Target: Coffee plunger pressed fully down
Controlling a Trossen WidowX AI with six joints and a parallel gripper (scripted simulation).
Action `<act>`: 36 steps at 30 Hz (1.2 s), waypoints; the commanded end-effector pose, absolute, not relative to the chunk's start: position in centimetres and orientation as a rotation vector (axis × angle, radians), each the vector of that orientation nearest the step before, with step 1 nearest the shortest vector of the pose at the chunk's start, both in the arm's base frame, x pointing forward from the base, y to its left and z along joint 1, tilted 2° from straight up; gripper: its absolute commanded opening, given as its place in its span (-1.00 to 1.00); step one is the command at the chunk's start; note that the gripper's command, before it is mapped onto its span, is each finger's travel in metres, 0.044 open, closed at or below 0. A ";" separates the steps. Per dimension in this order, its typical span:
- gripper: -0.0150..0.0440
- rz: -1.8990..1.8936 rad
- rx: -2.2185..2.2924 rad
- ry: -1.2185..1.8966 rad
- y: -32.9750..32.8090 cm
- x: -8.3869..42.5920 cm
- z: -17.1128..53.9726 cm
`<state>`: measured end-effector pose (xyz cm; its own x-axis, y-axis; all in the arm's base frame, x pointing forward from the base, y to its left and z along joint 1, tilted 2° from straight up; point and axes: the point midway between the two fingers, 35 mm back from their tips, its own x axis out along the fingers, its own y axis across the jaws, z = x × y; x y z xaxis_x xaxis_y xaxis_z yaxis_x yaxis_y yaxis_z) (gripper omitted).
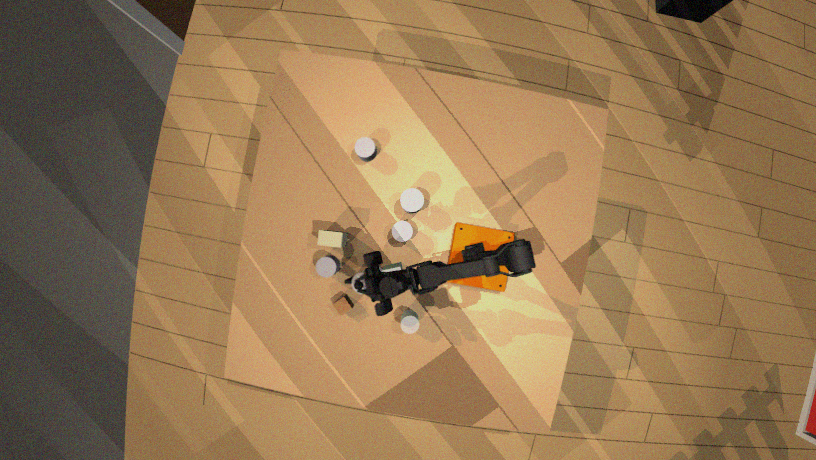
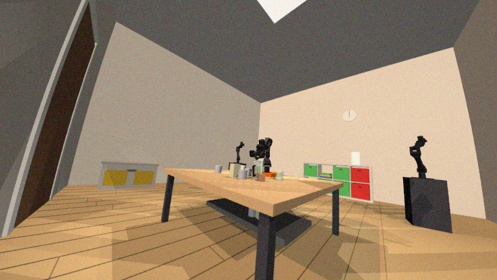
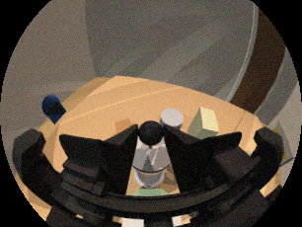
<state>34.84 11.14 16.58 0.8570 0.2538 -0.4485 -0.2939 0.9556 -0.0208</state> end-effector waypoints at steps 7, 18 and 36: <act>-0.08 0.289 -0.099 0.474 11.2 35.0 16.1; -0.08 0.288 -0.090 0.462 11.2 35.0 16.5; 1.00 0.289 -0.091 0.463 11.2 34.7 17.2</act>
<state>34.89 11.17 16.56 0.8537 0.2531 -0.4551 -0.2946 0.9554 -0.0212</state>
